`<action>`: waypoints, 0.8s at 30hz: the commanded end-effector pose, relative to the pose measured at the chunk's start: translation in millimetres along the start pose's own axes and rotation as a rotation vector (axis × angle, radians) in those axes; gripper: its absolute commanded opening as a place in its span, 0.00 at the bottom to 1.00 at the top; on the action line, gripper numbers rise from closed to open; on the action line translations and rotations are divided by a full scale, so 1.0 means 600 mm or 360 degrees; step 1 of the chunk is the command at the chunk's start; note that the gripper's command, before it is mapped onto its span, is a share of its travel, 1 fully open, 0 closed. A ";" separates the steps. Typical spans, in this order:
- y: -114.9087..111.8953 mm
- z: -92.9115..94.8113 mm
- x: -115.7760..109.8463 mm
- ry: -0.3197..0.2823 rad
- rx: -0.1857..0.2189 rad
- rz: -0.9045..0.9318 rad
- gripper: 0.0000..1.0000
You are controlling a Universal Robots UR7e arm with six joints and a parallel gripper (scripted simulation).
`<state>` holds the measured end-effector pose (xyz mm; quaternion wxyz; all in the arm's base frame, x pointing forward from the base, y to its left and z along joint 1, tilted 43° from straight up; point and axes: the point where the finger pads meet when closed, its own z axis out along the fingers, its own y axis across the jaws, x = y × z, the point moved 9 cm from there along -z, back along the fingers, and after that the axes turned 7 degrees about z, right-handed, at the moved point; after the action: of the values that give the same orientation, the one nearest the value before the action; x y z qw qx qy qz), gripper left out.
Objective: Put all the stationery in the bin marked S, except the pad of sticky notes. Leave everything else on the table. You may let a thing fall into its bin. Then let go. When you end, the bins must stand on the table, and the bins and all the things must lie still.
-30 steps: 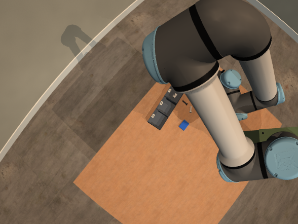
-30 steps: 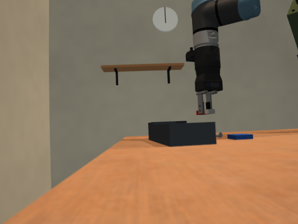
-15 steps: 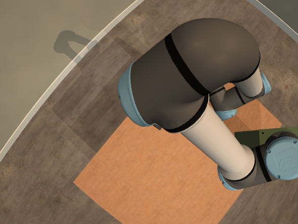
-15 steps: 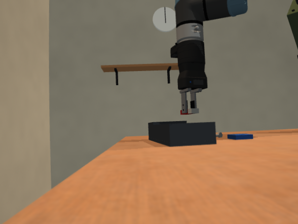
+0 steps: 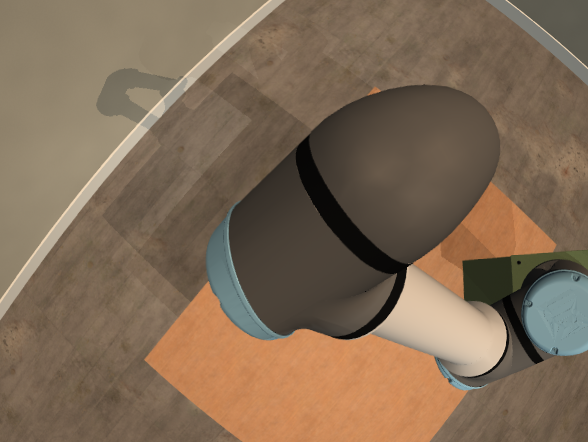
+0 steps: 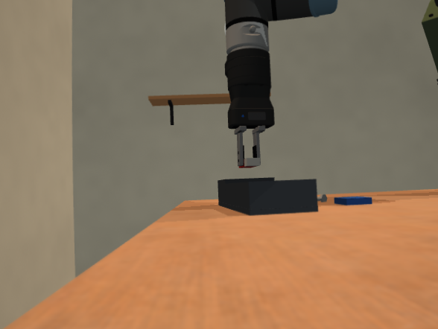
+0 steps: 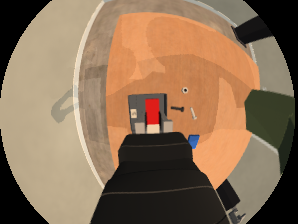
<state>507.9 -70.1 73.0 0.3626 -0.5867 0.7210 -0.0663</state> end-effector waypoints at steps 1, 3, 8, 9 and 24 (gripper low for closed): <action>-0.012 0.002 -0.007 0.0007 -0.0012 0.0012 0.45; -0.012 0.002 -0.007 0.0007 -0.0012 0.0012 0.45; -0.009 0.002 -0.005 0.0007 -0.0012 0.0012 0.45; -0.008 0.002 -0.004 0.0007 -0.0012 0.0012 0.45; -0.006 0.032 -0.003 0.0007 -0.0012 0.0012 0.45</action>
<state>517.6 -65.9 67.3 0.3589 -0.5853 0.7243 -0.0629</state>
